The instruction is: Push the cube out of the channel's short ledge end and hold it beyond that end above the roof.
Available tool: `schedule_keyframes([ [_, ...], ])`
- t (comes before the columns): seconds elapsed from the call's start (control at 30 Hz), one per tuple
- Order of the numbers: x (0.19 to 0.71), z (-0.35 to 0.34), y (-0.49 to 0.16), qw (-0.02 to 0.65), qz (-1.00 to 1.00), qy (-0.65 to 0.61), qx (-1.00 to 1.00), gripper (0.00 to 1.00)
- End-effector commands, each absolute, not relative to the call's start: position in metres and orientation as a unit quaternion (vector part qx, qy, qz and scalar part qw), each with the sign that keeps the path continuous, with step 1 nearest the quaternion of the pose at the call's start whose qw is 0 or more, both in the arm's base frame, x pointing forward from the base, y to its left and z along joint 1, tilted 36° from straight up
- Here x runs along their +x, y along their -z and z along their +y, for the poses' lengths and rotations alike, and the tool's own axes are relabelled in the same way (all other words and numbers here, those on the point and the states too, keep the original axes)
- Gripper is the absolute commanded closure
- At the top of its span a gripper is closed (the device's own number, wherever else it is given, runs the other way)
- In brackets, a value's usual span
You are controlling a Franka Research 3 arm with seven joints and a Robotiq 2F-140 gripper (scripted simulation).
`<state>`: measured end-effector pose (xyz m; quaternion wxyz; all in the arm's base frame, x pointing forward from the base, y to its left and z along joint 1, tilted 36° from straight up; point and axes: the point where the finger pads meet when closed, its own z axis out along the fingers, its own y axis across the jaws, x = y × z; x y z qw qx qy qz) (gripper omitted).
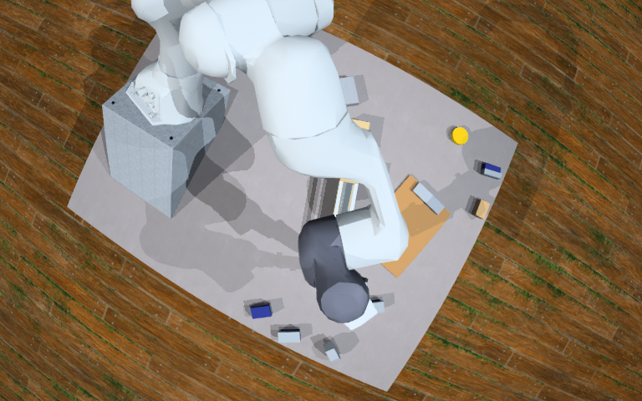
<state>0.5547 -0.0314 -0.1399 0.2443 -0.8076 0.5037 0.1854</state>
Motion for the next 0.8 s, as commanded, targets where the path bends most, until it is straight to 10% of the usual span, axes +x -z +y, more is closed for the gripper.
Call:
schedule_keyframes([
  [0.0, 0.549, -0.039, 0.126, 0.244, 0.502, -0.195, -0.806, 1.0],
  [0.77, 0.55, -0.047, 0.116, 0.244, 0.502, -0.195, -0.806, 1.0],
])
